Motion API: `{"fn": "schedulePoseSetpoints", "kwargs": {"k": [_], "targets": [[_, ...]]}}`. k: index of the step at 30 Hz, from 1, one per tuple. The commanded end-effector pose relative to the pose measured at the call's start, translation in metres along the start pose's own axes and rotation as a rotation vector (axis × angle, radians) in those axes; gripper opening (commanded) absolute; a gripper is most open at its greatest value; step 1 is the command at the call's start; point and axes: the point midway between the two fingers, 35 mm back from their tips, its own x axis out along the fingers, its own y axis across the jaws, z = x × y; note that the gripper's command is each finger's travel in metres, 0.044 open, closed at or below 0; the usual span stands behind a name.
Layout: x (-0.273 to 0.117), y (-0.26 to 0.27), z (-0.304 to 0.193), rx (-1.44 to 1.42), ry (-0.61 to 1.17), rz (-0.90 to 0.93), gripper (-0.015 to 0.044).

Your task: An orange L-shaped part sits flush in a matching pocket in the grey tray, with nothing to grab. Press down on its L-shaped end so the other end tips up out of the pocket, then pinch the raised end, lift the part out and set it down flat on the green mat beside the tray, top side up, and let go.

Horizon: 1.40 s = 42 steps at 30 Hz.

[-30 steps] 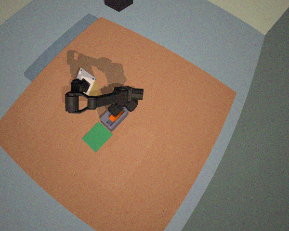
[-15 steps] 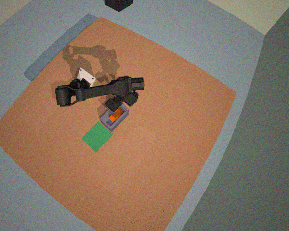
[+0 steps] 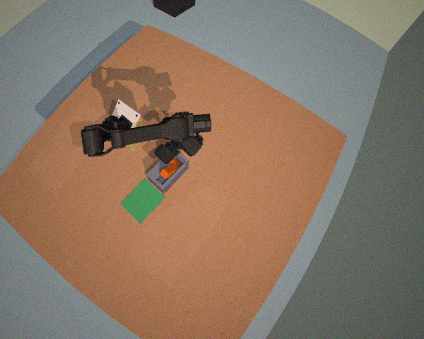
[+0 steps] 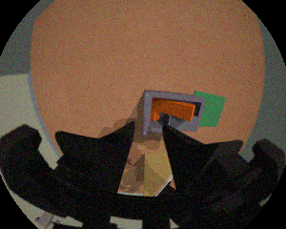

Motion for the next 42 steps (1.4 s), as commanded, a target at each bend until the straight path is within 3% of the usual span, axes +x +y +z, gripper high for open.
{"fn": "schedulePoseSetpoints", "kwargs": {"k": [1,6,10,27,42], "targets": [[0.0,0.0,0.0,-0.003,-0.003,0.001,0.018],[0.0,0.0,0.0,-0.003,-0.003,0.001,0.018],[-0.001,-0.006,0.002,-0.143,-0.002,0.001,0.028],[-0.003,-0.077,0.009,-1.56,0.016,0.001,0.028],[0.009,-0.077,0.01,-1.574,0.016,0.002,0.028]]}}
